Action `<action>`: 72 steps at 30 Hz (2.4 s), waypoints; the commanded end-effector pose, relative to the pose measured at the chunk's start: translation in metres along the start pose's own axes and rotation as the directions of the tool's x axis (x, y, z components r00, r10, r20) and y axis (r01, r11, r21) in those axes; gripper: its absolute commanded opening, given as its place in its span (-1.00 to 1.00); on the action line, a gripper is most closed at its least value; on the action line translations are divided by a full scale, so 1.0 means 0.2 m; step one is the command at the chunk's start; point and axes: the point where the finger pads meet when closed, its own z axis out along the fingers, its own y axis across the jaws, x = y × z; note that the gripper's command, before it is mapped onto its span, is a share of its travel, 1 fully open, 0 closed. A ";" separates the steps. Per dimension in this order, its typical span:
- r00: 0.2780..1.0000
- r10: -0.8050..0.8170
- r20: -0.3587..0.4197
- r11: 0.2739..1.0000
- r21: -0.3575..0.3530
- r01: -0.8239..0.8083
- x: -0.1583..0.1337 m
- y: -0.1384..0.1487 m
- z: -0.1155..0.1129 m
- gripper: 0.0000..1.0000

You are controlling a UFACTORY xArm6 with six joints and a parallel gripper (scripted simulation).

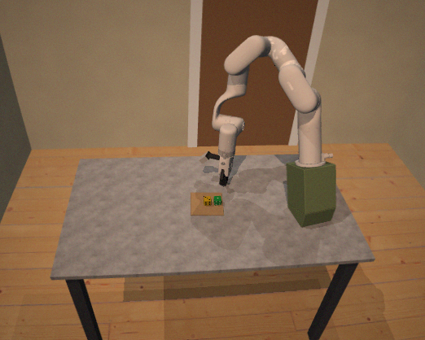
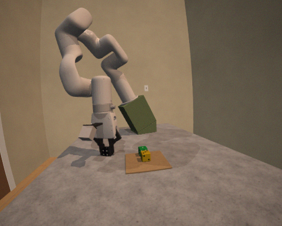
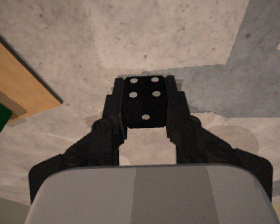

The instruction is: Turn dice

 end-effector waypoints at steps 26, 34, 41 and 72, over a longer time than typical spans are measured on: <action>1.000 0.000 -0.002 1.000 0.000 0.000 0.00 0.00 -0.01 -0.47; 1.000 0.000 -0.002 1.000 0.000 0.000 0.00 0.00 -0.13 -0.47; 1.000 0.000 -0.002 1.000 0.000 0.000 0.00 0.00 -0.39 -0.47; 0.963 -0.270 -0.007 0.963 -0.005 0.270 0.36 -0.62 -0.51 -0.47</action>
